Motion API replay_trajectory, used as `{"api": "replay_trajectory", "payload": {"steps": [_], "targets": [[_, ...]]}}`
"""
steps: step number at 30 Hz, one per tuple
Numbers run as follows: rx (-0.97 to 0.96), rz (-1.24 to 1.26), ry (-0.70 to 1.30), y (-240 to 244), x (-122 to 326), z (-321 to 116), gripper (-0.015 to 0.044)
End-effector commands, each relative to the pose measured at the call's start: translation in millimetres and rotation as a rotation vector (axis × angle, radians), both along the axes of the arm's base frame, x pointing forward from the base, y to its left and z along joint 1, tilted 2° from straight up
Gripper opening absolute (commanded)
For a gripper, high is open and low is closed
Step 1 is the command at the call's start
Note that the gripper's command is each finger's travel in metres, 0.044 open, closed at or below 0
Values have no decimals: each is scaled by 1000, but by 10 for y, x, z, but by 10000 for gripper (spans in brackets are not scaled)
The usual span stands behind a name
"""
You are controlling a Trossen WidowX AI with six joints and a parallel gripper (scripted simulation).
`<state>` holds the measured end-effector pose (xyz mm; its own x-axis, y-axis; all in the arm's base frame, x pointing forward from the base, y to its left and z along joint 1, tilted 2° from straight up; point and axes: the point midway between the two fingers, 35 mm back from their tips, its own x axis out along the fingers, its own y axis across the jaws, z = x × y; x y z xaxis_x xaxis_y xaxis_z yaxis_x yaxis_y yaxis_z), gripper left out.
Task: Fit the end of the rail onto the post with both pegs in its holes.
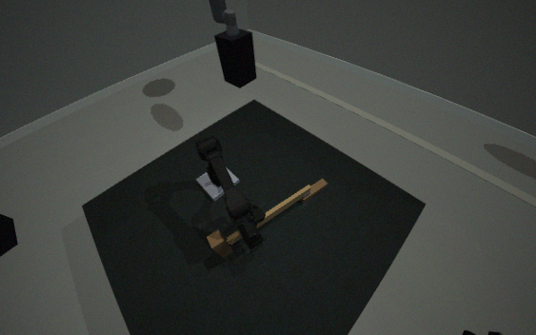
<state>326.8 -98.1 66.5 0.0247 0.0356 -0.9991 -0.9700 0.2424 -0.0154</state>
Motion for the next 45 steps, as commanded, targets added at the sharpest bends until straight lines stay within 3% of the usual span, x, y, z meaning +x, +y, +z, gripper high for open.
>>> {"api": "replay_trajectory", "payload": {"steps": [1,27,43,45], "targets": [[-9,-2,0,-39,-8,12,0],[-9,-2,0,-105,-24,1,0],[-3,0,0,-72,-19,-5,420],[-3,0,0,-72,-19,-5,440]]}}
